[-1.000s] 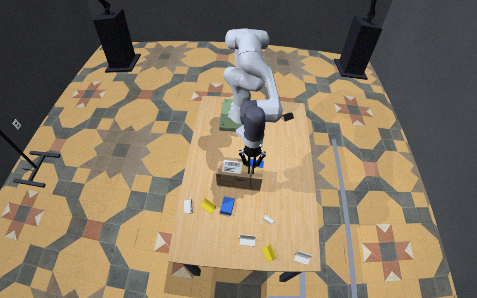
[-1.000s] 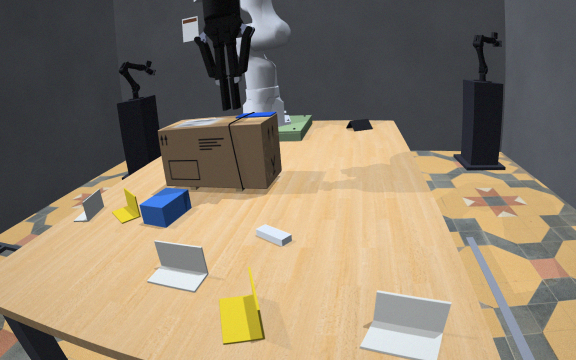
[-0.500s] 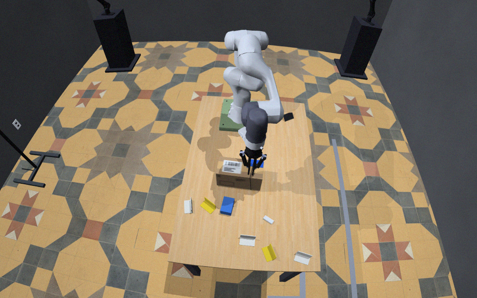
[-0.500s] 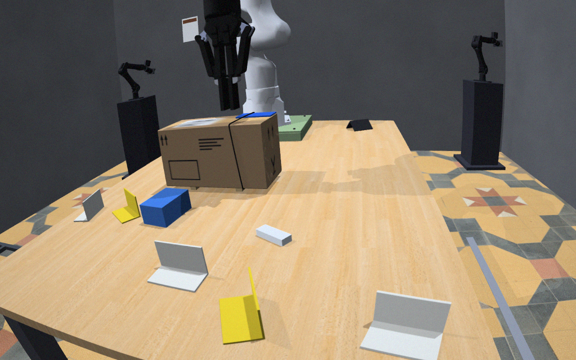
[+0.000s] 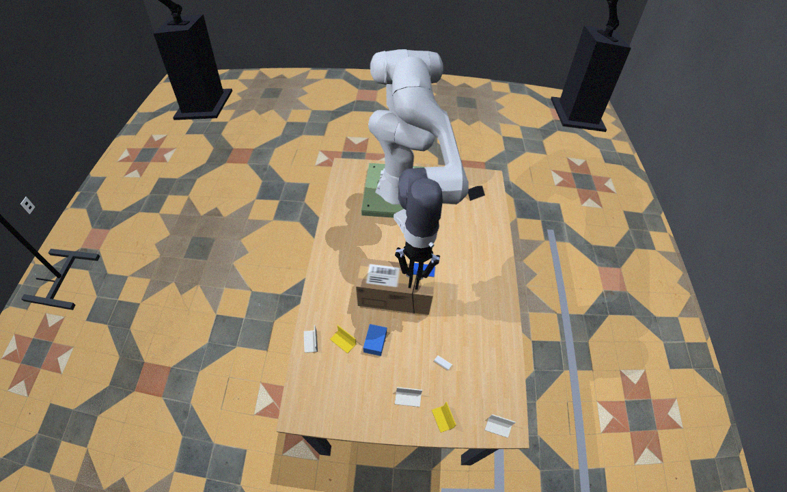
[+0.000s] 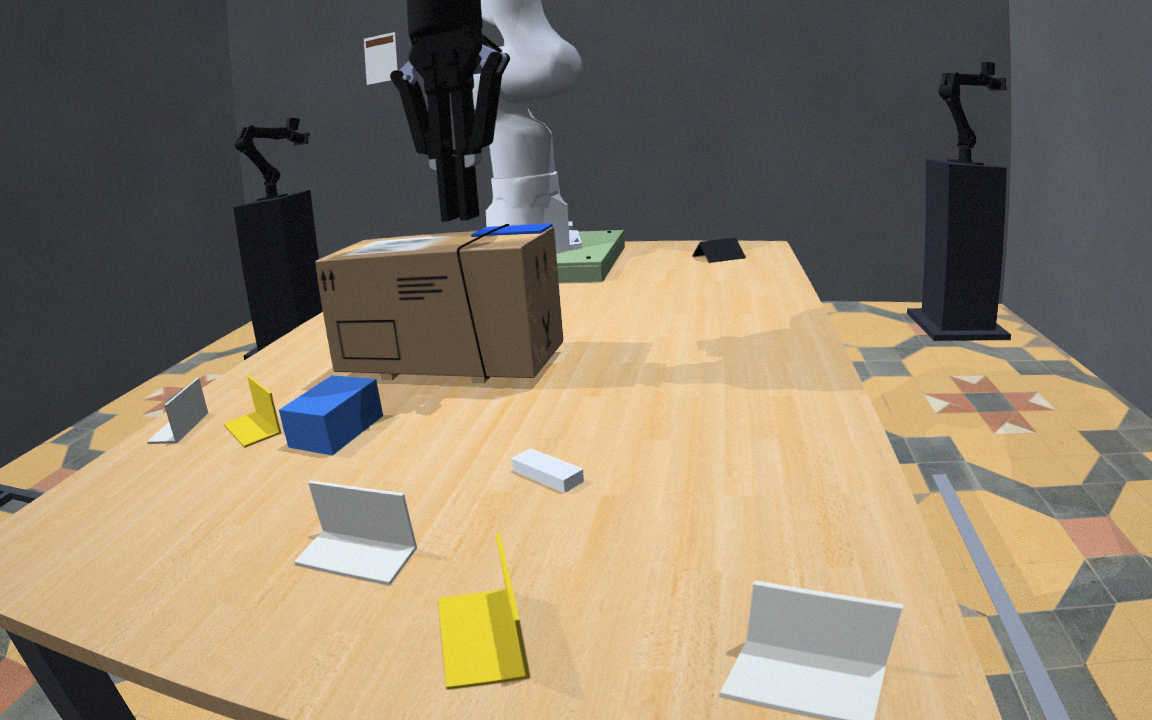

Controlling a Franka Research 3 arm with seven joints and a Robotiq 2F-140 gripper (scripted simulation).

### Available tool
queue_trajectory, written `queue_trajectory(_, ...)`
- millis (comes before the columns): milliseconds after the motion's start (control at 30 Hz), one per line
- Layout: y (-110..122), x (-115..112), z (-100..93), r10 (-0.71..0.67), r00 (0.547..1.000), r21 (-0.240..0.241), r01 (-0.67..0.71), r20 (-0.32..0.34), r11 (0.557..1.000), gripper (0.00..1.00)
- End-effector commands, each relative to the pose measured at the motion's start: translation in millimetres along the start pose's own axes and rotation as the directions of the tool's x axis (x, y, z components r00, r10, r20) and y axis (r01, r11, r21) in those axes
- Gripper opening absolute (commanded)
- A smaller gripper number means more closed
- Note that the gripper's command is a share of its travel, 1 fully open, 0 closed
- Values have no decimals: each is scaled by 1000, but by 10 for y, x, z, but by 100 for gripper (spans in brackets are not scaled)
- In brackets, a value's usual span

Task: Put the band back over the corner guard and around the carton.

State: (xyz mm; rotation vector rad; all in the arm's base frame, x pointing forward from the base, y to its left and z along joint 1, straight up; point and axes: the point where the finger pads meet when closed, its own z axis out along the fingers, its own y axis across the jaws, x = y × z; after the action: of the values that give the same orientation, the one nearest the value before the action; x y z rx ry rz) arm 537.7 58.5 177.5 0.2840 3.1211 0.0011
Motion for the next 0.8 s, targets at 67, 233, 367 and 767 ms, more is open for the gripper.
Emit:
queue_trajectory(67, 5, 4, 3, 10, 1000, 2, -10, -2, 1000, 18)
queue_trajectory(233, 5, 4, 4, 10, 1000, 2, -10, -2, 1000, 18)
queue_trajectory(367, 5, 4, 9, 10, 1000, 2, -10, -2, 1000, 18)
queue_trajectory(767, 5, 4, 54, 10, 1000, 2, -10, -2, 1000, 18)
